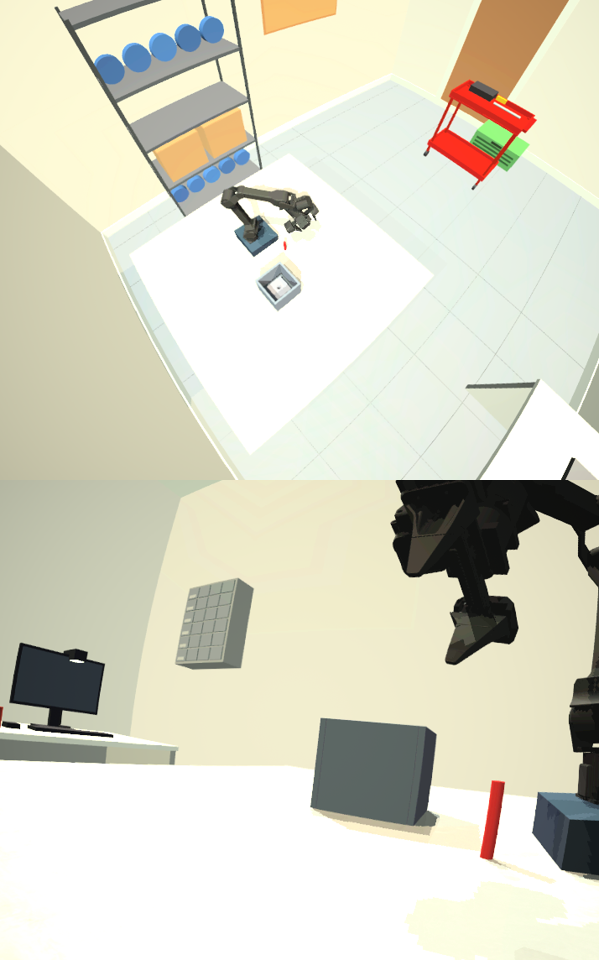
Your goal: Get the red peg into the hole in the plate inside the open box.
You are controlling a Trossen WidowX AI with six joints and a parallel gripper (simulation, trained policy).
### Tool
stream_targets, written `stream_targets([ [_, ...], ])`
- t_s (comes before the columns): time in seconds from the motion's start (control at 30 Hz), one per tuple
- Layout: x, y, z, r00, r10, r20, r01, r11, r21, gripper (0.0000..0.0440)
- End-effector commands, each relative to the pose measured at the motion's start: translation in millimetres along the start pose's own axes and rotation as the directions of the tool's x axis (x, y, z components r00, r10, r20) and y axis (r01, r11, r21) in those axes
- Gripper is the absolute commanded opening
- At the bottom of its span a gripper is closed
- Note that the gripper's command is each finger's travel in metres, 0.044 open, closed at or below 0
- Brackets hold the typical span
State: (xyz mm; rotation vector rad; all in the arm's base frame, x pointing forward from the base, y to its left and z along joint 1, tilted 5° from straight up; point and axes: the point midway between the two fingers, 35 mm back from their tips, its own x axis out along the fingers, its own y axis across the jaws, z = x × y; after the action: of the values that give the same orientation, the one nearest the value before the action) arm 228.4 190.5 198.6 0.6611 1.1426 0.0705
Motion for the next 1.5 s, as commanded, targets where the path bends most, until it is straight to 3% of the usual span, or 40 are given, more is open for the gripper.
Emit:
stream_targets([
  [0.0,1,-13,1,0.998,-0.055,-0.026,0.057,0.994,0.09,0.044],
  [0.3,4,-55,-6,0.968,-0.216,-0.129,0.246,0.915,0.321,0.044],
  [0.8,12,-107,-31,0.858,-0.413,-0.305,0.513,0.667,0.54,0.044],
  [1.17,32,-139,-42,0.792,-0.5,-0.35,0.601,0.544,0.585,0.044],
  [1.47,55,-163,-46,0.78,-0.523,-0.344,0.604,0.486,0.631,0.0437],
])
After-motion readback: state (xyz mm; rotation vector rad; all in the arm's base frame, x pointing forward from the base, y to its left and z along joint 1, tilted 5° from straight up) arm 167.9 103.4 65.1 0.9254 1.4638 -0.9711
